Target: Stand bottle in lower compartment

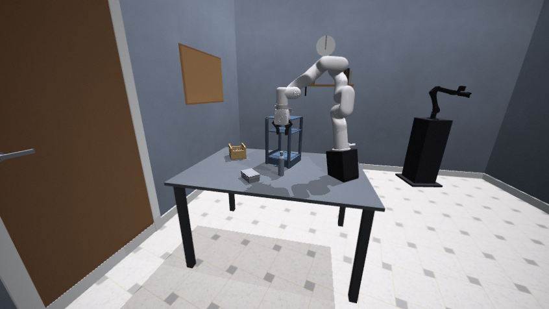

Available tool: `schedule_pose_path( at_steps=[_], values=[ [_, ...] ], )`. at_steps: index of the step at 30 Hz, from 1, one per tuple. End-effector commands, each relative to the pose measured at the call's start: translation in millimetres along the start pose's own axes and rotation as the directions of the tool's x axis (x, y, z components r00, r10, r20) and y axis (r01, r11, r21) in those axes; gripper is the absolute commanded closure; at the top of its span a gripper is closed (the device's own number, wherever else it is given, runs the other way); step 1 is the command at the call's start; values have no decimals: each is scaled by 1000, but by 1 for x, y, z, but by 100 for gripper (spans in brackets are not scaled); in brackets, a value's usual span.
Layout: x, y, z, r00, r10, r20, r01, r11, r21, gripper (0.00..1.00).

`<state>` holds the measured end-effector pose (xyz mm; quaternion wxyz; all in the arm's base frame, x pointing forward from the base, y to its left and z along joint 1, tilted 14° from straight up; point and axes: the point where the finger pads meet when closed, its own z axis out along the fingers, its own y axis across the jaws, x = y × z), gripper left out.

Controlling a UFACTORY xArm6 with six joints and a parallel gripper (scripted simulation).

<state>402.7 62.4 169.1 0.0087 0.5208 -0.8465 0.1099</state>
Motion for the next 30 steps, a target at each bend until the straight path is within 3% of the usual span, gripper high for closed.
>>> schedule_pose_path(
  at_steps=[1, 30],
  values=[
    [-1, -1, -1, 1000, -7, 2, 7, 1000, -4, 37],
    [-1, -1, 0, 993, -116, 9, 116, 987, -113, 37]
  ],
)
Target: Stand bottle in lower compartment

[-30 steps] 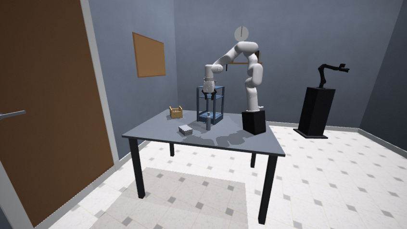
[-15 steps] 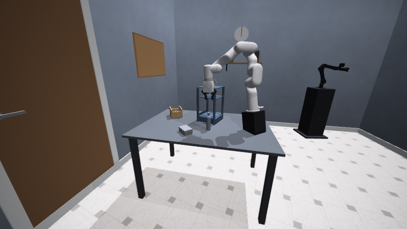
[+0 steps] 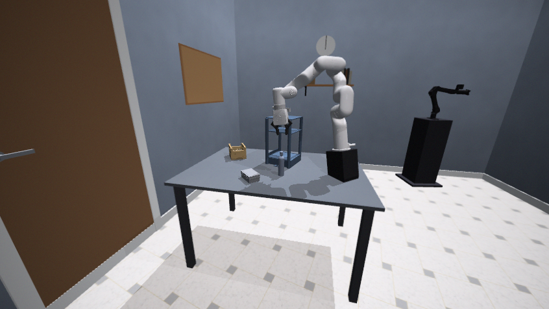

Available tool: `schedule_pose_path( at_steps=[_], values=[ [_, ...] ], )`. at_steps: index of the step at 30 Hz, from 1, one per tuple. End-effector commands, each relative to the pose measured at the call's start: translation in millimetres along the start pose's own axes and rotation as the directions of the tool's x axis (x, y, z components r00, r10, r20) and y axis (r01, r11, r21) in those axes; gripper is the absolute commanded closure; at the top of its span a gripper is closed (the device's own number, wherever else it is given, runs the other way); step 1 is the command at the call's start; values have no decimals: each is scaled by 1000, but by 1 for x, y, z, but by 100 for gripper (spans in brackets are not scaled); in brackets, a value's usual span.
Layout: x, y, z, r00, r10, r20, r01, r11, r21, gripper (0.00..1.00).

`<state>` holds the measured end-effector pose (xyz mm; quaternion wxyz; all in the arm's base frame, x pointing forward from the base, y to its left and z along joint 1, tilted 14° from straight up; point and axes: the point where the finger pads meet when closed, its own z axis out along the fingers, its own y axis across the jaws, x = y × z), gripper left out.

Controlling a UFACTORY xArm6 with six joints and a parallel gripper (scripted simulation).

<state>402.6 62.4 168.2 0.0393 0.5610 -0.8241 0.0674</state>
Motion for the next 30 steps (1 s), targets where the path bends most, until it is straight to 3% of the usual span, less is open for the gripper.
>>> schedule_pose_path(
  at_steps=[1, 11, 30],
  values=[
    [0, -1, -1, 1000, -24, 1, 25, 999, -22, 37],
    [-1, -1, -1, 996, -88, 7, 88, 992, -85, 37],
    [-1, 1, 1, 959, -279, 51, 282, 919, -275, 37]
  ],
)
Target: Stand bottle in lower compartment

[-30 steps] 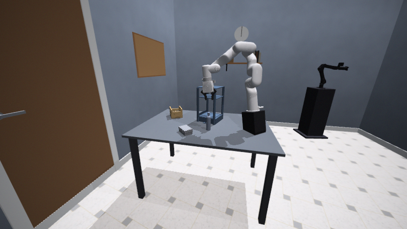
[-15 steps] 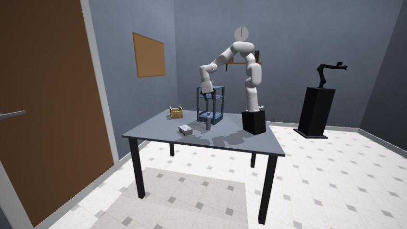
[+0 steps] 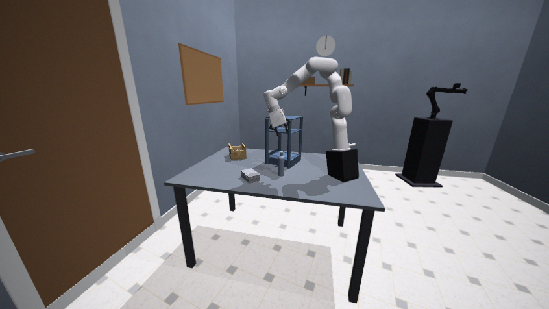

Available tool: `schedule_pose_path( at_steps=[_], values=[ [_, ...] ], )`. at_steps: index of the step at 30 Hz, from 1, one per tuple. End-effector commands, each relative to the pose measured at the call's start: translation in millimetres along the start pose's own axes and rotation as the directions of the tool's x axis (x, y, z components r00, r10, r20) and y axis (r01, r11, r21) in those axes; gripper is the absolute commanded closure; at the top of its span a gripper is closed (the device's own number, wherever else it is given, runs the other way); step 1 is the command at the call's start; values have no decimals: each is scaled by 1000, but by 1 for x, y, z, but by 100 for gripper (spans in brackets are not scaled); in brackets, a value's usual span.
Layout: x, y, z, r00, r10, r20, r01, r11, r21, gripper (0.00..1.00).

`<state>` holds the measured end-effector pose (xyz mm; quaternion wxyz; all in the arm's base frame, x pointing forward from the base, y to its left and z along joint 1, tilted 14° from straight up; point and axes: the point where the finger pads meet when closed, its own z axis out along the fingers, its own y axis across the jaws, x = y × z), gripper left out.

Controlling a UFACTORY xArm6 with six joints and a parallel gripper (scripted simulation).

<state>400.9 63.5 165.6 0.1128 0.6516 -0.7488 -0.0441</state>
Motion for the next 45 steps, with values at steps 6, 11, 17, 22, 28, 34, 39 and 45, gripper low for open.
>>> schedule_pose_path(
  at_steps=[6, 11, 17, 22, 28, 34, 39, 45],
  values=[
    [1, -1, 0, 992, -129, 8, 129, 983, -130, 37],
    [1, -1, 0, 977, -211, 21, 211, 954, -213, 37],
    [1, -1, 1, 960, -277, 39, 277, 919, -280, 37],
    [1, -2, 2, 932, -357, 68, 357, 861, -362, 37],
    [1, -4, 2, 889, -445, 106, 442, 776, -449, 37],
    [1, -4, 2, 852, -503, 143, 500, 702, -507, 37],
    [1, -5, 3, 799, -568, 196, 564, 596, -572, 37],
    [2, -5, 4, 727, -631, 270, 627, 450, -636, 37]
  ],
)
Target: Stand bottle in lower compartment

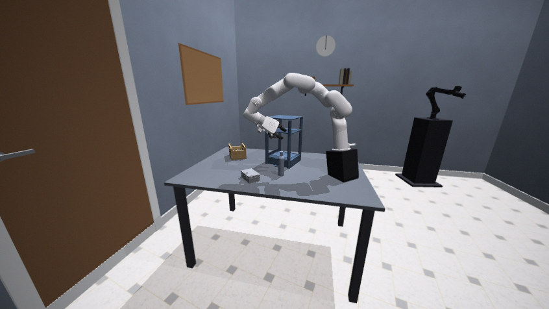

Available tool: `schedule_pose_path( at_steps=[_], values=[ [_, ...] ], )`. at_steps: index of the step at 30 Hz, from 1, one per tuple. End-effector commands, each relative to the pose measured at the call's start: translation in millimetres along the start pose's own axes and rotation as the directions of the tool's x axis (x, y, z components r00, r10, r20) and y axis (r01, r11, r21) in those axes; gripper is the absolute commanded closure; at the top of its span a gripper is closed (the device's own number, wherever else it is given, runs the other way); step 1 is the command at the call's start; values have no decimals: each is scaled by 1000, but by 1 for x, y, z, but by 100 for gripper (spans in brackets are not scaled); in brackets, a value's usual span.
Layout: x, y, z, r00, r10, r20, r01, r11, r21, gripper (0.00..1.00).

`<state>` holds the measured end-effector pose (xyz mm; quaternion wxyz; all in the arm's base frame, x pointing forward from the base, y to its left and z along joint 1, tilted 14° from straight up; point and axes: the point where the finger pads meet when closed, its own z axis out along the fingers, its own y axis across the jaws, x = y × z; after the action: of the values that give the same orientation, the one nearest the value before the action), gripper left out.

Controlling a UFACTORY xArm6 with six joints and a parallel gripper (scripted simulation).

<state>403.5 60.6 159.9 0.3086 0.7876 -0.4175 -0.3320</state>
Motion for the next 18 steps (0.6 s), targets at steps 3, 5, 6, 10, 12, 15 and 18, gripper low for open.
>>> schedule_pose_path(
  at_steps=[3, 5, 6, 10, 12, 15, 18],
  values=[
    [0, 0, -1, 996, -84, 4, 84, 993, -88, 37],
    [0, 0, -1, 992, -124, 7, 124, 984, -128, 37],
    [0, 0, -1, 990, -143, 10, 143, 979, -147, 37],
    [1, -1, 0, 976, -216, 24, 216, 952, -219, 37],
    [1, -1, 0, 968, -249, 32, 249, 935, -252, 37],
    [1, -1, 0, 954, -296, 47, 296, 907, -299, 37],
    [1, -1, 0, 939, -338, 61, 338, 877, -341, 37]
  ],
)
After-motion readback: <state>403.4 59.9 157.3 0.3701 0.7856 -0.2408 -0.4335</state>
